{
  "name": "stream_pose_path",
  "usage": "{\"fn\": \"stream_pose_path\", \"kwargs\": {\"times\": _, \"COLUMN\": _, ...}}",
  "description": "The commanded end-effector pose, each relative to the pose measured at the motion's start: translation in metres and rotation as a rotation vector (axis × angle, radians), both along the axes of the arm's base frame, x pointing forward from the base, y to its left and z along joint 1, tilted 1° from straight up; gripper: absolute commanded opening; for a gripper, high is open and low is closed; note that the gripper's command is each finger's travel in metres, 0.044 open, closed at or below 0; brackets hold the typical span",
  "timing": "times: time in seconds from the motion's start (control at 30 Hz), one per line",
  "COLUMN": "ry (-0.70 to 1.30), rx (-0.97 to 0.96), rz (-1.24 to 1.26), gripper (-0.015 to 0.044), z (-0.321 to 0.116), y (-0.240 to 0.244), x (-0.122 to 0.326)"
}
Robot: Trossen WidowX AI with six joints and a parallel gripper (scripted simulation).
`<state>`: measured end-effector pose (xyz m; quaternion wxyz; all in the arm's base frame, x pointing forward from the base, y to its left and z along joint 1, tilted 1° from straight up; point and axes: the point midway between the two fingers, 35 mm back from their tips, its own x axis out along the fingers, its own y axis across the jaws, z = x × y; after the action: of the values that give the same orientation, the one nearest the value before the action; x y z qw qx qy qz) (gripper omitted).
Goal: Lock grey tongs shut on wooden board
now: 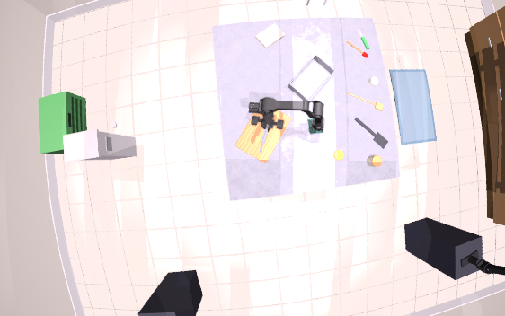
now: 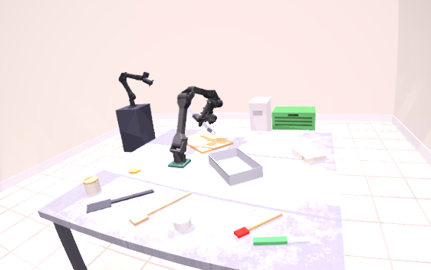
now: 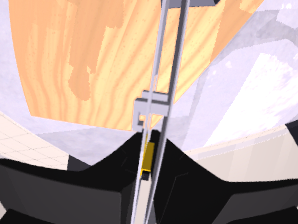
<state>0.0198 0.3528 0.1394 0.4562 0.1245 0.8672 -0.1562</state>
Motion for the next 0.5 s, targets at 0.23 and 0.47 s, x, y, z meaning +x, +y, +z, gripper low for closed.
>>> {"fn": "stream_pose_path", "kwargs": {"times": 0.23, "ry": 0.34, "rx": 0.225, "rz": -0.056, "gripper": -0.015, "z": 0.022, "y": 0.0, "x": 0.011}}
{"fn": "stream_pose_path", "kwargs": {"times": 0.47, "ry": 0.514, "rx": 0.4, "rz": -0.126, "gripper": -0.015, "z": 0.039, "y": 0.0, "x": 0.028}}
